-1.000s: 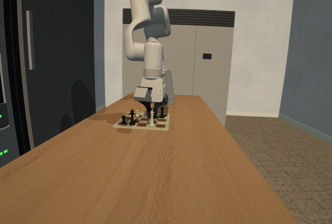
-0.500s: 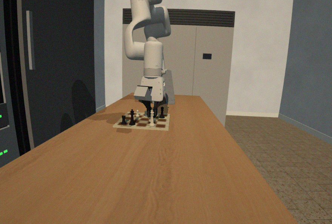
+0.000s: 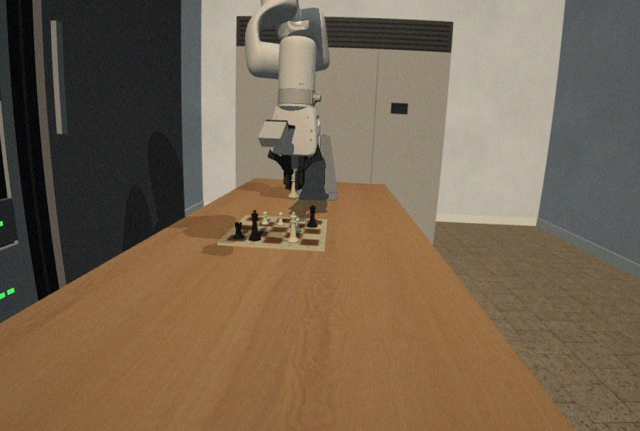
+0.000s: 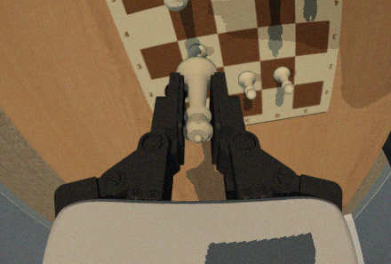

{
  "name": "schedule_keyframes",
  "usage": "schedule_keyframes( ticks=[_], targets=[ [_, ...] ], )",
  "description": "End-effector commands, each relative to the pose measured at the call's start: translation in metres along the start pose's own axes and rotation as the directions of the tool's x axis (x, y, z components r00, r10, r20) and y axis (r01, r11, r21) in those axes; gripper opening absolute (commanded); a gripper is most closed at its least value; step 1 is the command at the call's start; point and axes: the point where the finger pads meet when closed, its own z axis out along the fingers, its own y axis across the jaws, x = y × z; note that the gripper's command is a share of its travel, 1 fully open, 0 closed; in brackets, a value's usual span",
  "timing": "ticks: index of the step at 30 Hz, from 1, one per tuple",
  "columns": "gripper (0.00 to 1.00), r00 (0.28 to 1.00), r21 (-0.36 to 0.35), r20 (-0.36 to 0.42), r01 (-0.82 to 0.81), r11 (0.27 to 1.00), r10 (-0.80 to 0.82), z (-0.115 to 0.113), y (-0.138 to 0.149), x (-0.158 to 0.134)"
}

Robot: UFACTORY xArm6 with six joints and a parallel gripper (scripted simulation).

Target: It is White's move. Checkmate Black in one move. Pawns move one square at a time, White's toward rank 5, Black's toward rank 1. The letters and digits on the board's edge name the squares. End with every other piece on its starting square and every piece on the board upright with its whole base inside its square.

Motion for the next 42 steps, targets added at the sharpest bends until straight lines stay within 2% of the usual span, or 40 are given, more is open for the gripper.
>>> schedule_keyframes(
  ticks=[1, 12, 21, 36, 42],
  targets=[
    [0.00, 1.000, 0.000, 0.002, 0.000, 1.000, 0.000, -0.012, 0.001, 0.000],
    [0.00, 1.000, 0.000, 0.002, 0.003, 1.000, -0.003, -0.015, 0.001, 0.000],
    [0.00, 0.980, 0.000, 0.002, 0.201, 0.980, -0.201, -0.015, 0.034, 0.009],
    [0.00, 0.979, 0.000, 0.002, 0.204, 0.979, -0.204, -0.015, 0.034, 0.010],
    [0.00, 0.979, 0.000, 0.002, 0.204, 0.979, -0.204, -0.005, 0.034, 0.010]
  ],
)
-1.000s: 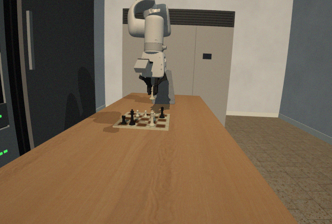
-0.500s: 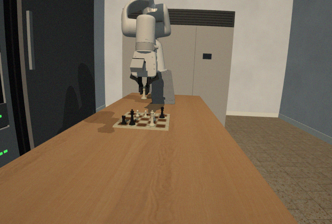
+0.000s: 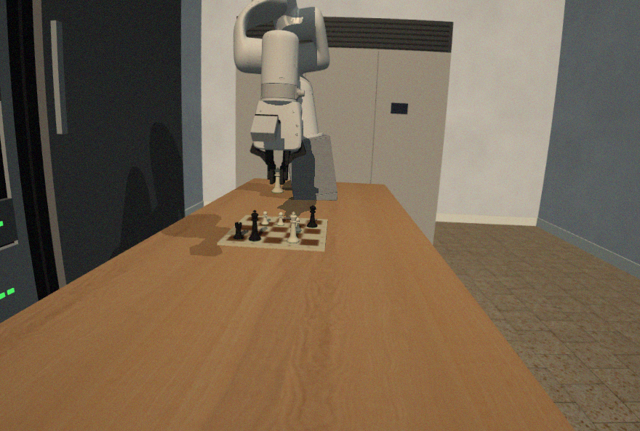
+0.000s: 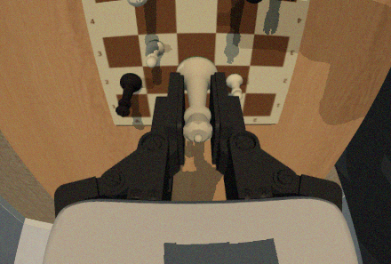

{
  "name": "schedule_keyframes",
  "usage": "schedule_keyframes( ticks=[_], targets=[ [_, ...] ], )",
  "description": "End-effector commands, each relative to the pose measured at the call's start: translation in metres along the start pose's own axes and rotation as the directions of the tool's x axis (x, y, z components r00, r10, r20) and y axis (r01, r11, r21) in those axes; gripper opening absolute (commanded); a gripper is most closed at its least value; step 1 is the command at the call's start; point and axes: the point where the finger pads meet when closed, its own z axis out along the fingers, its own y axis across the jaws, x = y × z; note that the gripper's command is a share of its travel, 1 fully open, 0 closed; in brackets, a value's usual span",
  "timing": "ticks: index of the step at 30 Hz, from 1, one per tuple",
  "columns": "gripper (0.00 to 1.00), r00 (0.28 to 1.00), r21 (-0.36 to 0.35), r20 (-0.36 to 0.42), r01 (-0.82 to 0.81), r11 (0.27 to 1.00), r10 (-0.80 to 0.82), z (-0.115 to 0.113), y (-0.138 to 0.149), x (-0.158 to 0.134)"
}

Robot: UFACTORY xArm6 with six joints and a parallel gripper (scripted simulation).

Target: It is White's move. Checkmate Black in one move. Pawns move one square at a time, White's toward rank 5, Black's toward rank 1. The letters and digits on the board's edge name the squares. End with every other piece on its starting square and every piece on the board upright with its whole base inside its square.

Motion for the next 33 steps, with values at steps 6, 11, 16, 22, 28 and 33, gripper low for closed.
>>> schedule_keyframes(
  ticks=[6, 11, 16, 22, 28, 33],
  targets=[
    [0.00, 1.000, 0.000, -0.003, 0.000, 1.000, 0.000, 0.028, 0.000, 0.002],
    [0.00, 1.000, 0.000, -0.003, 0.000, 1.000, 0.000, 0.043, 0.000, 0.002],
    [0.00, 1.000, 0.000, -0.003, 0.000, 1.000, 0.000, 0.067, 0.000, 0.002],
    [0.00, 1.000, 0.000, -0.003, 0.000, 1.000, 0.000, 0.085, 0.000, 0.002],
    [0.00, 1.000, 0.000, -0.003, 0.000, 1.000, 0.000, 0.090, 0.001, 0.002],
    [0.00, 1.000, 0.000, -0.003, 0.000, 1.000, 0.000, 0.090, 0.001, 0.002]
  ],
)
